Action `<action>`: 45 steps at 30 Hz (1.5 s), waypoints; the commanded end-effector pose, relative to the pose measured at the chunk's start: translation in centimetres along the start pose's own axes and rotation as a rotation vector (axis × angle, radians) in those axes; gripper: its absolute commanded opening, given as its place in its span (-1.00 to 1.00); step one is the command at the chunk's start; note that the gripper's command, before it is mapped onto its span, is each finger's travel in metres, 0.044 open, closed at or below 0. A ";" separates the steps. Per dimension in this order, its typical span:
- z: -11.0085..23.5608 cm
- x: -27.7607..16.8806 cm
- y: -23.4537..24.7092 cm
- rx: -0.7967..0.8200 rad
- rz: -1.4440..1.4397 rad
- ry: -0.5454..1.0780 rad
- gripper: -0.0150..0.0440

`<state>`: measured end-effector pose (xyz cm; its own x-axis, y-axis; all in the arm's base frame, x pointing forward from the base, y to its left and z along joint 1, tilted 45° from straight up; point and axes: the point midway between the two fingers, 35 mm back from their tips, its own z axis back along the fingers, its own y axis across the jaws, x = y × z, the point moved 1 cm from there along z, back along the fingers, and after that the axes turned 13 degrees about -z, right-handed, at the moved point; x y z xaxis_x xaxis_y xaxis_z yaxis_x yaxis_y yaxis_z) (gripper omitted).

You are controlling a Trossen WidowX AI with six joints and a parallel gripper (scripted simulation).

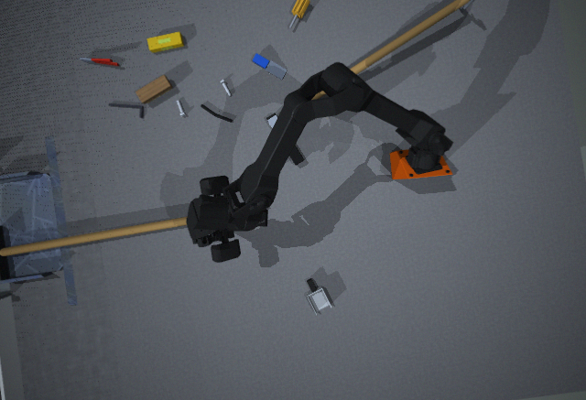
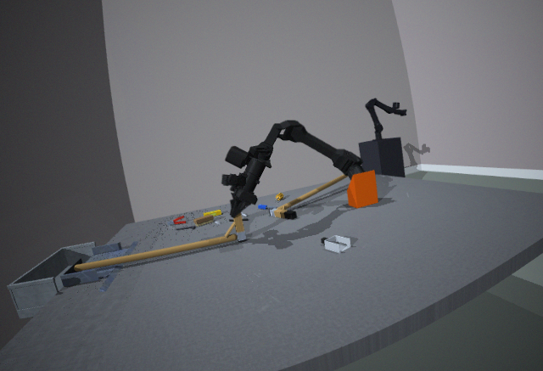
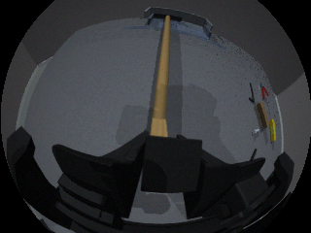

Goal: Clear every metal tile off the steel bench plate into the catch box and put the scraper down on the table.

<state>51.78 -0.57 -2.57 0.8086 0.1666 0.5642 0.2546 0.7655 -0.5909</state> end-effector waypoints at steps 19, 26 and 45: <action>2.3 -2.0 0.2 0.005 0.000 -0.001 -0.49; 3.0 -2.7 0.2 0.007 0.000 0.000 -0.49; 4.8 -4.7 0.2 0.009 0.000 0.001 -0.49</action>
<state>45.77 1.06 -2.76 0.8159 0.1590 0.5559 0.2542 0.7649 -0.5918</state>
